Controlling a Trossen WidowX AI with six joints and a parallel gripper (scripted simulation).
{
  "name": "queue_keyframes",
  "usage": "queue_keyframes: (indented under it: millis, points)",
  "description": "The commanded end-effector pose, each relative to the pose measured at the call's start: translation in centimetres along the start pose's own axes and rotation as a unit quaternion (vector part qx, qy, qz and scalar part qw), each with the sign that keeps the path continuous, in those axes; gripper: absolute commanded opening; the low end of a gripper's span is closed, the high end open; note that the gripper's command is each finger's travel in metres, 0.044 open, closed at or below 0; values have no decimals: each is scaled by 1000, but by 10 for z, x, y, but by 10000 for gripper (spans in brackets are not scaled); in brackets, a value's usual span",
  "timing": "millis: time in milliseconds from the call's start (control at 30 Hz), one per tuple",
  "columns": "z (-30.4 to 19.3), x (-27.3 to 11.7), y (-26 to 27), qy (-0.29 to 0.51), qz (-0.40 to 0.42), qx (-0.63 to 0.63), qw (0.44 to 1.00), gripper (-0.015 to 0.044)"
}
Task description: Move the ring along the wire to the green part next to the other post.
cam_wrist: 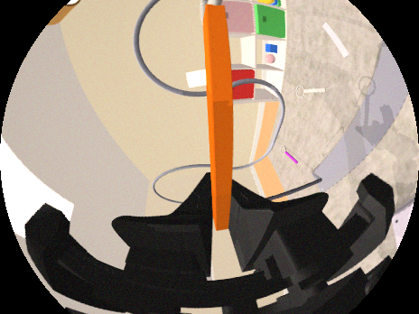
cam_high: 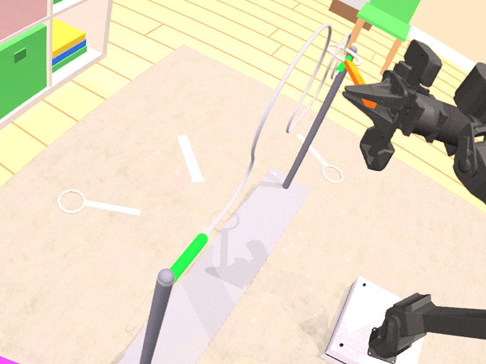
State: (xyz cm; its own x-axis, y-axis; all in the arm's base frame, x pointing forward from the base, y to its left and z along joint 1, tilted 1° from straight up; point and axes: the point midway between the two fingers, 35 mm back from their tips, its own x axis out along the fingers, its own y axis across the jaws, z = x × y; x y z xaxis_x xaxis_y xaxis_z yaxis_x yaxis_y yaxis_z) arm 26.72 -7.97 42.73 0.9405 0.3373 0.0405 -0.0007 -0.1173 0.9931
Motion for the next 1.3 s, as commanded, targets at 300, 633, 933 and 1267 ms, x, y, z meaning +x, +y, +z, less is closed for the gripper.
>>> queue_keyframes:
  millis: [300,633,933,1267]
  points:
    - [3,1,-11,-2,-52,-86,995,-150]
    - [7,-1,-28,-8,-111,-186,976,-150]
    - [15,-5,-42,-13,-166,-277,946,-150]
    - [26,-11,-56,-20,-226,-375,899,-150]
